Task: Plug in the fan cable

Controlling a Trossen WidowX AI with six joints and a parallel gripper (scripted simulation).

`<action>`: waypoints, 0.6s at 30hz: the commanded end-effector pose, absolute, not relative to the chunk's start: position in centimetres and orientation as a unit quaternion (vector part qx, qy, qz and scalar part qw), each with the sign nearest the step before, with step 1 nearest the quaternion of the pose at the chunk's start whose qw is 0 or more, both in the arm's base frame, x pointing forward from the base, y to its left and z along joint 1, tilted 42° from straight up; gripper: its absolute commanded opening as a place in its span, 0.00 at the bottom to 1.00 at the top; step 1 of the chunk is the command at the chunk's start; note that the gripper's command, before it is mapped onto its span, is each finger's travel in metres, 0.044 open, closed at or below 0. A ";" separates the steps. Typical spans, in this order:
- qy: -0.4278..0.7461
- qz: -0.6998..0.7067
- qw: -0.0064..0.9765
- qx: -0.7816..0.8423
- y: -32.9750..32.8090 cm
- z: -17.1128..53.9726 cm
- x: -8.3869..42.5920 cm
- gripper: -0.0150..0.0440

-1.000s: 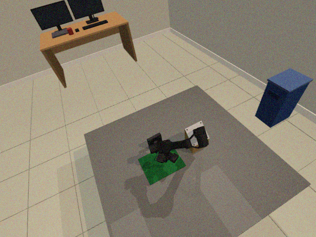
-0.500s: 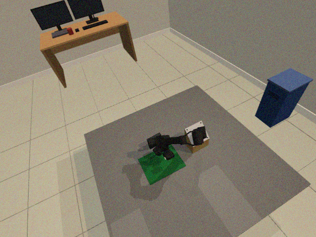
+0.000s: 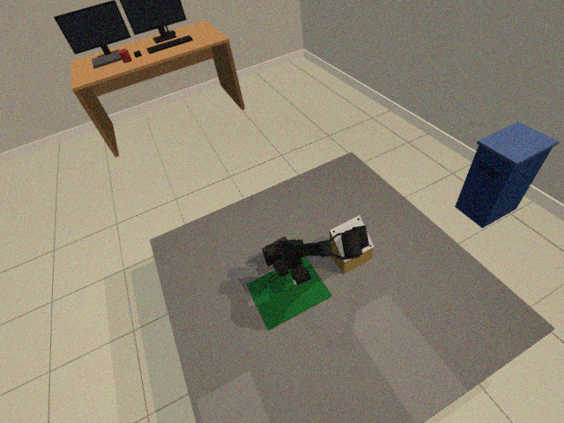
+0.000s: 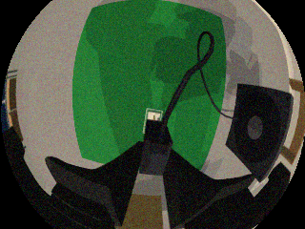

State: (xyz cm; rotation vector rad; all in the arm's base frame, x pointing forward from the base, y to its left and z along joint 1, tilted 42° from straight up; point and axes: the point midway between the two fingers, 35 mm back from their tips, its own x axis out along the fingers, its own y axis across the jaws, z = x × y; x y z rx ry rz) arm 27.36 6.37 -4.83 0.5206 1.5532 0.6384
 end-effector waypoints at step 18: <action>0.681 0.280 0.638 0.226 7.1 -5.7 26.8 0.25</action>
